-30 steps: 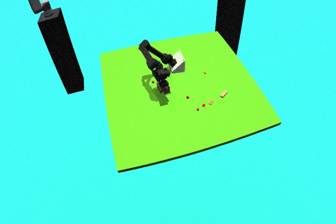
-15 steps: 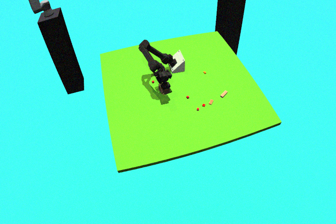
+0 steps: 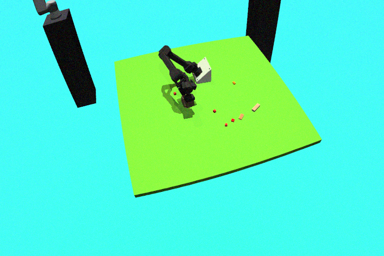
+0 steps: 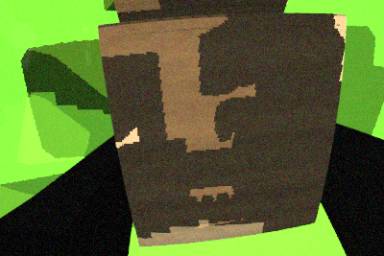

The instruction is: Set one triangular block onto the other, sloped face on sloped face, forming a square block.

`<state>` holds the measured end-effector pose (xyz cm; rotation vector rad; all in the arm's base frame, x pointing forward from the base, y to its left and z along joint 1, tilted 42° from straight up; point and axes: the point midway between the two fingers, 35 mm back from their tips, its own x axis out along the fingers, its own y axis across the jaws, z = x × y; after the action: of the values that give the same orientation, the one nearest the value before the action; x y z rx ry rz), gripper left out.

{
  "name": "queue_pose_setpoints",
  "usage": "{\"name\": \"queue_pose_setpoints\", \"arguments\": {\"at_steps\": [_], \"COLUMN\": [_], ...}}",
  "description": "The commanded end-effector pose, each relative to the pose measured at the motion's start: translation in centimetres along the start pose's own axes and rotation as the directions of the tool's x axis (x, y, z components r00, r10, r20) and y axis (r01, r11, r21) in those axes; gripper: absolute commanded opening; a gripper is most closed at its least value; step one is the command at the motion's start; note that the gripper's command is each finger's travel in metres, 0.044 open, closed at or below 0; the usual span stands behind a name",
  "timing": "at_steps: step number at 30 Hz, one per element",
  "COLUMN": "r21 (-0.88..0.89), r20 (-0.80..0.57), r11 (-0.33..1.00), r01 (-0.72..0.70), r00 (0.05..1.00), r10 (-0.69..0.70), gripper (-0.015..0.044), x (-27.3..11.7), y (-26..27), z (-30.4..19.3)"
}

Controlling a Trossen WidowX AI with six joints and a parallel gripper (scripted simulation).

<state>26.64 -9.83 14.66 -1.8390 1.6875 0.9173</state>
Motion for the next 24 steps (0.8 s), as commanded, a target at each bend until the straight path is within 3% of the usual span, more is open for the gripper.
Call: {"name": "queue_pose_setpoints", "arguments": {"at_steps": [1,24], "r21": [-0.003,-0.002], "r20": [-0.004,-0.006], "r11": [1.0,1.0], "r01": [0.001,0.003], "r00": [1.0,1.0], "r10": [-0.002,-0.003], "gripper": [0.0,0.0], "x": [0.2,1.5], "y": [0.0,0.1], "z": [0.0,0.6]}}
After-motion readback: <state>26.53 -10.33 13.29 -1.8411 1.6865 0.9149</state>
